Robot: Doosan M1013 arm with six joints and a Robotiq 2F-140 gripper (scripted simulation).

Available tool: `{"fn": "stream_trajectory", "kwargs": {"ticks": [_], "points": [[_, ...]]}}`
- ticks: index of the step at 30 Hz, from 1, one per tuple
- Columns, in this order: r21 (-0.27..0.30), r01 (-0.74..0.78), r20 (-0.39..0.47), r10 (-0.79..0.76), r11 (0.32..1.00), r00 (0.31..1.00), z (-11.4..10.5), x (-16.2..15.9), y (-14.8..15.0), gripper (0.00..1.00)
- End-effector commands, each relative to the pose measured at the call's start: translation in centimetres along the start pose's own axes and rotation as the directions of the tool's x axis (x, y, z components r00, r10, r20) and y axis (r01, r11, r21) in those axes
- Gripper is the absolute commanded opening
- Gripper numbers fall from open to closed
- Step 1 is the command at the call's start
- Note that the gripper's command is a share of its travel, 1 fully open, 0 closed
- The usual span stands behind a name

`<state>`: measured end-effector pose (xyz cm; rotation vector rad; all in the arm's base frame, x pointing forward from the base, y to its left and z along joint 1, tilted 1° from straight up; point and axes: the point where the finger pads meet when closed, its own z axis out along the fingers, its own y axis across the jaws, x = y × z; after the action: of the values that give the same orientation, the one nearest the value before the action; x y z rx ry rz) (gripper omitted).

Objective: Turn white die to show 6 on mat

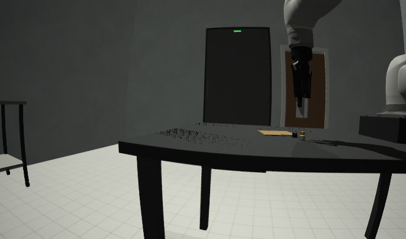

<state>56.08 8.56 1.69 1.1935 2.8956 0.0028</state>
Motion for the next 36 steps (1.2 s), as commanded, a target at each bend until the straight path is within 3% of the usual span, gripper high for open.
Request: {"fn": "stream_trajectory", "kwargs": {"ticks": [1,36], "points": [[0.0,0.0,0.0,0.0,1.0,1.0,0.2,0.0,0.0,0.19],[0.0,0.0,0.0,0.0,1.0,1.0,4.4,0.0,0.0,0.19]]}}
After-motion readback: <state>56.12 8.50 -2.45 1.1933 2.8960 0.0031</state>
